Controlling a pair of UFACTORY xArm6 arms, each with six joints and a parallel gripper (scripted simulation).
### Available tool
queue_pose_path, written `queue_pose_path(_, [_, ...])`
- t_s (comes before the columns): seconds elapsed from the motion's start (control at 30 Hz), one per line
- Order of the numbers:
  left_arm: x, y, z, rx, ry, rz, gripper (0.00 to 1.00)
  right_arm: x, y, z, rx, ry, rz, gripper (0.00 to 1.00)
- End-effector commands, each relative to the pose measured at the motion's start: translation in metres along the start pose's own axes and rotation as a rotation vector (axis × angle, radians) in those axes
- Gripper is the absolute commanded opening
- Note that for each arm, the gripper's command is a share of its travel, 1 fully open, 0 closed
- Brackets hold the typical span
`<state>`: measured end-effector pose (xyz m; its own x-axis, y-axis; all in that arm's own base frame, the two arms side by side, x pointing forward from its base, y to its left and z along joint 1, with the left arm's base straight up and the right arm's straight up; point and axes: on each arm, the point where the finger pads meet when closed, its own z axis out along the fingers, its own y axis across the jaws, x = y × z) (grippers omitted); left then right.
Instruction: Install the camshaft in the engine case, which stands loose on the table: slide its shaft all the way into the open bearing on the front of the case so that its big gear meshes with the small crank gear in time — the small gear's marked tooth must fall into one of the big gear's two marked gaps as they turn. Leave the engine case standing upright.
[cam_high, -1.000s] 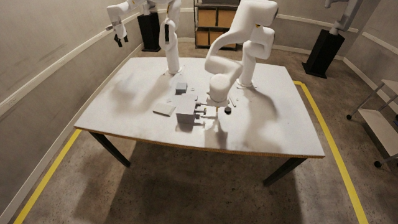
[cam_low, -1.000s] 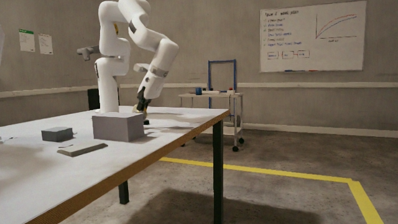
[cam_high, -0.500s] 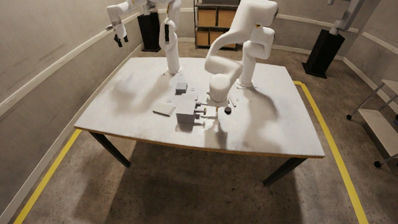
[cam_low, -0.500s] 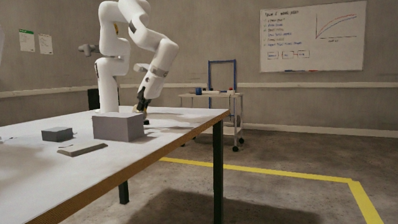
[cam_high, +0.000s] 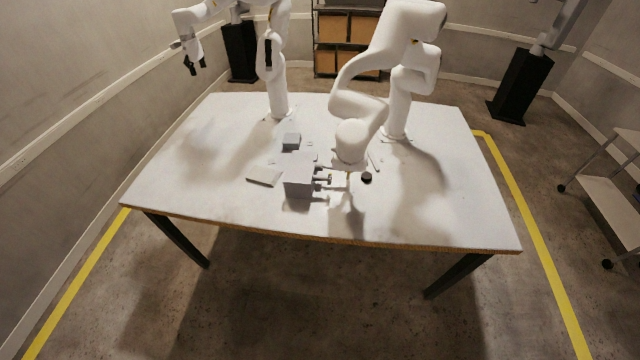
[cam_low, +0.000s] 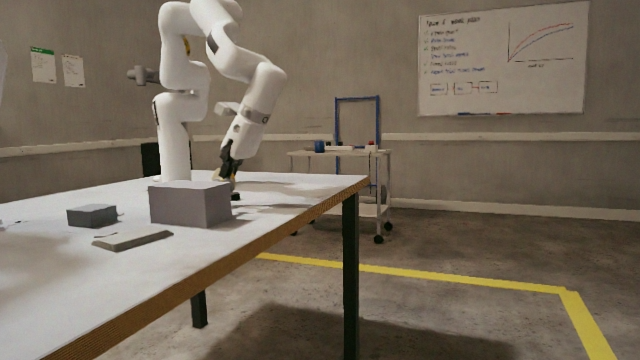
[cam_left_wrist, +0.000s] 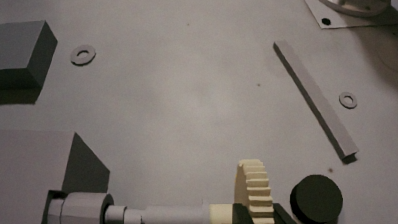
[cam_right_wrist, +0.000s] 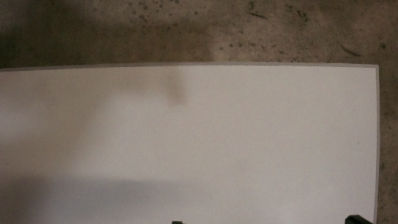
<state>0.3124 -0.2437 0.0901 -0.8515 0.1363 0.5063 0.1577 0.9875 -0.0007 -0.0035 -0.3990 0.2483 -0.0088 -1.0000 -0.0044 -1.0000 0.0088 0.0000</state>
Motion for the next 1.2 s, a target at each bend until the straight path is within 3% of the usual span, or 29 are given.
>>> queue_pose_path(0.0, [-0.0004,-0.0022,-0.0018,0.002,-0.004,0.001,0.09,0.0010,0.0000,-0.0017,0.000,0.004,0.000,1.00])
queue_pose_path(1.17, [-0.0004,-0.0112,-0.0018,0.002,-0.004,0.001,0.09,0.0010,0.0000,-0.0017,0.000,0.004,0.000,1.00])
